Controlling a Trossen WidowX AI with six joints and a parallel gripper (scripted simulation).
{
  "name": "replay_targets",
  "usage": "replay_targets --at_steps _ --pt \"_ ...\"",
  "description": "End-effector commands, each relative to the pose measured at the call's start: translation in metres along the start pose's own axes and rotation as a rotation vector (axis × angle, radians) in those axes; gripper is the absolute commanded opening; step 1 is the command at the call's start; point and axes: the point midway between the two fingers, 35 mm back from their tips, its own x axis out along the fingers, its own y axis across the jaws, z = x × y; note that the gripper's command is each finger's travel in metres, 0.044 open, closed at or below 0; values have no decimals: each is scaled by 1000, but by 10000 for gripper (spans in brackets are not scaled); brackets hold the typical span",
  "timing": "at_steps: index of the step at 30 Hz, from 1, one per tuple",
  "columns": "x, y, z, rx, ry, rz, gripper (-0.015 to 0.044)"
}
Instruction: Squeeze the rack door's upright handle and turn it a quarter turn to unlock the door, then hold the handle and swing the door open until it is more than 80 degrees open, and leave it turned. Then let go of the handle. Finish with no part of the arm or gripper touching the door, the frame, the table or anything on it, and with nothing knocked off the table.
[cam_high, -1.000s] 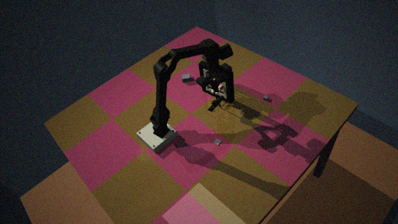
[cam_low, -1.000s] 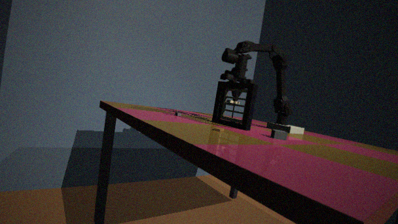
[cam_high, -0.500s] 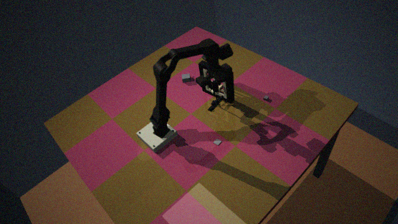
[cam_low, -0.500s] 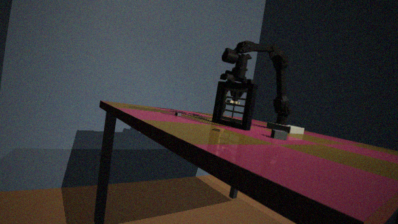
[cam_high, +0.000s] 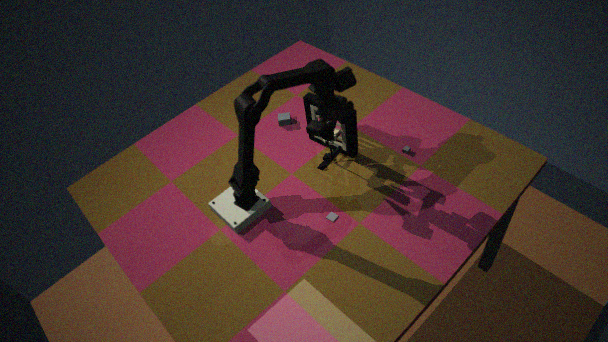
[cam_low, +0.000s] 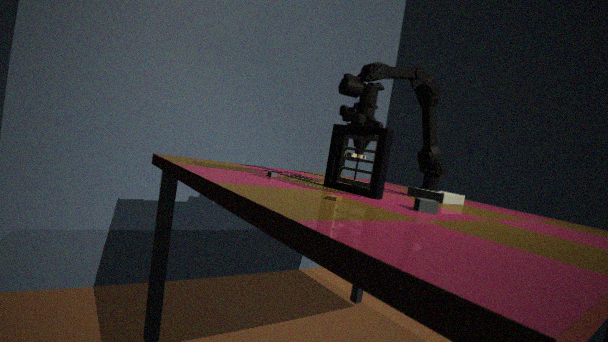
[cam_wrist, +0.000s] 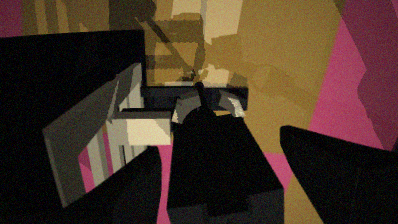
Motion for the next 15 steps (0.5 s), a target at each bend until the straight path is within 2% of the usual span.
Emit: replay_targets --at_steps 1,15 --pt "0 3 -2 -214 4 11 289" --pt "0 3 -2 -908 -1 12 289"
